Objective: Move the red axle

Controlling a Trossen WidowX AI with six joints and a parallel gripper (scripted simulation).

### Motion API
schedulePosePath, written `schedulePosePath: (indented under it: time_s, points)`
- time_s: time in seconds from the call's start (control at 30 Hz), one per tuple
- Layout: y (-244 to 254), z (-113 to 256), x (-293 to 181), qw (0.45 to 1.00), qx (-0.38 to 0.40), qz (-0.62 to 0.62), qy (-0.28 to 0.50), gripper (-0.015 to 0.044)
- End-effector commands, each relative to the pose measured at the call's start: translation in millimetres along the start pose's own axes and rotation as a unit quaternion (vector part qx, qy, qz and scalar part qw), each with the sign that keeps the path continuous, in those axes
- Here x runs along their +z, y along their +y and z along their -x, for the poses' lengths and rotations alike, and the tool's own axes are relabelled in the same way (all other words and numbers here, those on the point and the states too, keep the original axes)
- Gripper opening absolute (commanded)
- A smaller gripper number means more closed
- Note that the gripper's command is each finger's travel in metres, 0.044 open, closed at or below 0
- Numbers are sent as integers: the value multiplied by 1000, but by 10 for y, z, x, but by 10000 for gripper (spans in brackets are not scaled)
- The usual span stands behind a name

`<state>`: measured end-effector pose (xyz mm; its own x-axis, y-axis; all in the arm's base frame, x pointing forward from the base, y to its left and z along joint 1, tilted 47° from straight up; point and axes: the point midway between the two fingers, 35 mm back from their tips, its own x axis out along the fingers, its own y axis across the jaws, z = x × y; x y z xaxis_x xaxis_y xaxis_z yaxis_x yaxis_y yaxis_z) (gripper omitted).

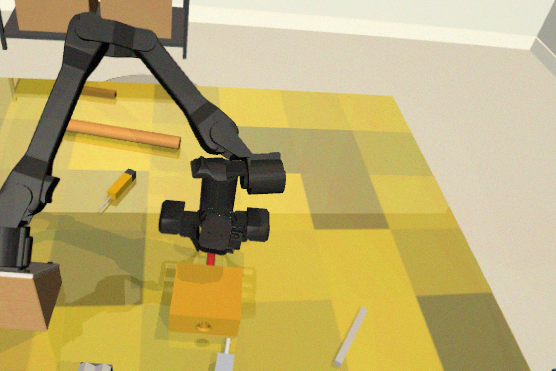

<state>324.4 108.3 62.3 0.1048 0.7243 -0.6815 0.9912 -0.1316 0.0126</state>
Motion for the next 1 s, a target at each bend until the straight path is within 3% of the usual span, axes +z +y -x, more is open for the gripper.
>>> schedulePosePath:
  time_s: [0.0, 0.1, 0.33, 0.5, 0.97]
  points:
    - [2, 2, -1, 1000, 0, 0, 0, 125]
    - [2, 2, -1, 1000, 0, 0, 0, 46]
    - [2, 2, -1, 1000, 0, 0, 0, 0]
    - [26, 97, 9, 1000, 1, 0, -2, 0]
    - [118, 915, 58, 1000, 1, -2, -9, 0]
